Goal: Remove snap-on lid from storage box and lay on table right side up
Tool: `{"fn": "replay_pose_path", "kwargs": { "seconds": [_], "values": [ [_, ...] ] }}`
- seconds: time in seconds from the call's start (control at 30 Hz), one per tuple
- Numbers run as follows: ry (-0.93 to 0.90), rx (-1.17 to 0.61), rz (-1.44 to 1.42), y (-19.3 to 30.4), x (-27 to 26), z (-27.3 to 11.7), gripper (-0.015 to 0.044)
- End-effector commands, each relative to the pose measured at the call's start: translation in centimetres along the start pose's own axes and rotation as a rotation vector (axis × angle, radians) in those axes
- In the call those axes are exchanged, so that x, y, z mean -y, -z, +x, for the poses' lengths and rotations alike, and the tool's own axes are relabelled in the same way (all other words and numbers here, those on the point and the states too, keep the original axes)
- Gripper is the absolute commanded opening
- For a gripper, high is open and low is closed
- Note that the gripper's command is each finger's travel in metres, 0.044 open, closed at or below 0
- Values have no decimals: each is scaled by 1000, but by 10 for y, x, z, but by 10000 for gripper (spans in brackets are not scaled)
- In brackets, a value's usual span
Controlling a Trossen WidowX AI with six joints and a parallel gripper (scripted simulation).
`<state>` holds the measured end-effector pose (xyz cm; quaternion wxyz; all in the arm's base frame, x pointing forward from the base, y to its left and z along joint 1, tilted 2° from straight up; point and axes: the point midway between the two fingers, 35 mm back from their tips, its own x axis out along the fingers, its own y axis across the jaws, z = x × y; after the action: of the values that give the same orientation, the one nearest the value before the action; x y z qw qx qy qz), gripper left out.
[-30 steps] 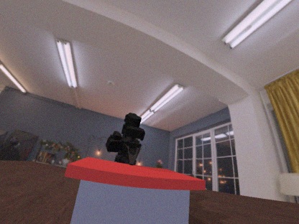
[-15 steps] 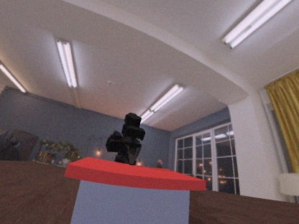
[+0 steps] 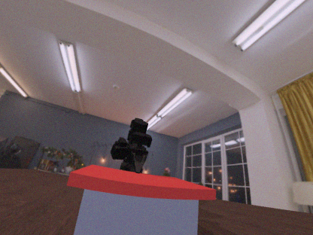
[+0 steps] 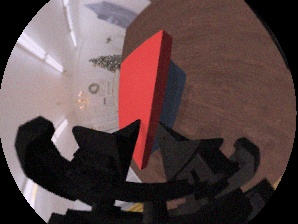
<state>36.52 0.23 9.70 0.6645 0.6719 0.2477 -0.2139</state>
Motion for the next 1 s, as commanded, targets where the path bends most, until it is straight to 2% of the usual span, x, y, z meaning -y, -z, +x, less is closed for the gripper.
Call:
{"fn": "replay_pose_path", "kwargs": {
  "seconds": [0.0, 0.97],
  "values": [
    [0, 1, 1, 0, -1, 1, 0],
    [0, 4, 2, 0, -27, -17, 0]
  ]
}}
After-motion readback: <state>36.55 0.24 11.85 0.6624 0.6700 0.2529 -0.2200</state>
